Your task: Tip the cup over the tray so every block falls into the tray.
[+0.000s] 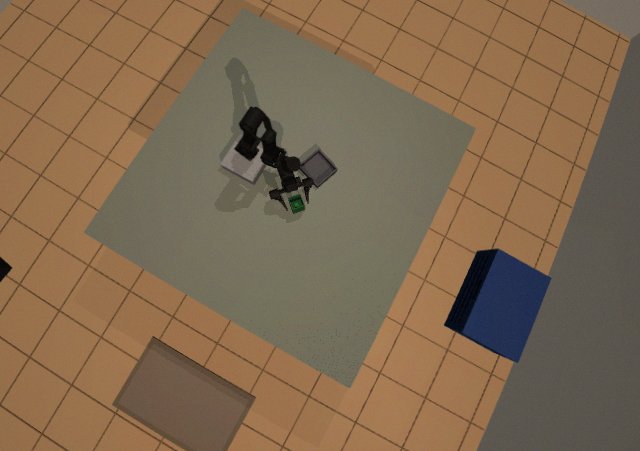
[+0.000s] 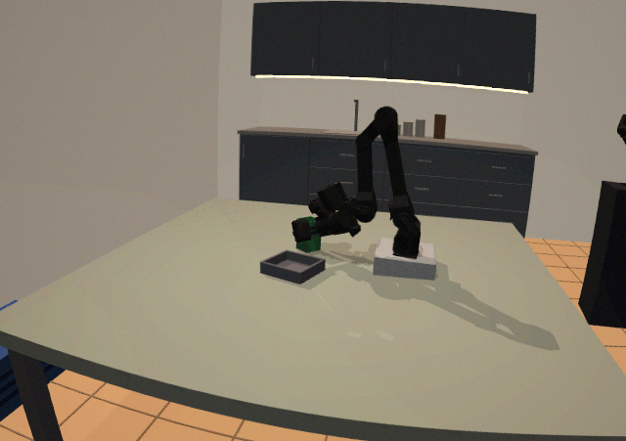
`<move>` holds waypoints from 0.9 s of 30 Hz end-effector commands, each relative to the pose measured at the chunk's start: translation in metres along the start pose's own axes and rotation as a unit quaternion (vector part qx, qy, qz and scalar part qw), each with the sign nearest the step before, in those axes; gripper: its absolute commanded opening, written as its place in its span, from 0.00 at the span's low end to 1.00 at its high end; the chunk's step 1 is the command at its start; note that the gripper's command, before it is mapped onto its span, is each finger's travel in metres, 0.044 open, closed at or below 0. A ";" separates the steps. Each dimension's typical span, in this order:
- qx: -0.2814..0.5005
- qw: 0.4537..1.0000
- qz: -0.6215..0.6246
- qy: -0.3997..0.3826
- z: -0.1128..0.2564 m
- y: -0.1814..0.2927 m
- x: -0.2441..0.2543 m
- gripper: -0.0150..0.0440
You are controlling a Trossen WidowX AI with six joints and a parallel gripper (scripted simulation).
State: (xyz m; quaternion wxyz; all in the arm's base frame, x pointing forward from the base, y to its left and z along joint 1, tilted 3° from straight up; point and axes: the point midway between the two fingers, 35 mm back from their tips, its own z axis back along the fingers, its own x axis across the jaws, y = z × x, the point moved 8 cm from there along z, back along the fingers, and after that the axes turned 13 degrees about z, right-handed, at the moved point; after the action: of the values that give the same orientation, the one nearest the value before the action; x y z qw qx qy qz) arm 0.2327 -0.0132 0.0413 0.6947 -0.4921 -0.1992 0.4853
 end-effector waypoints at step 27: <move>0.000 1.000 0.001 -0.002 -0.013 0.000 0.002 0.68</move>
State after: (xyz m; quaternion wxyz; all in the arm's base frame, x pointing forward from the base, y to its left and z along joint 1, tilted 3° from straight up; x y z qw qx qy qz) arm 0.2424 -0.0178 0.0355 0.6950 -0.4926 -0.1986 0.4847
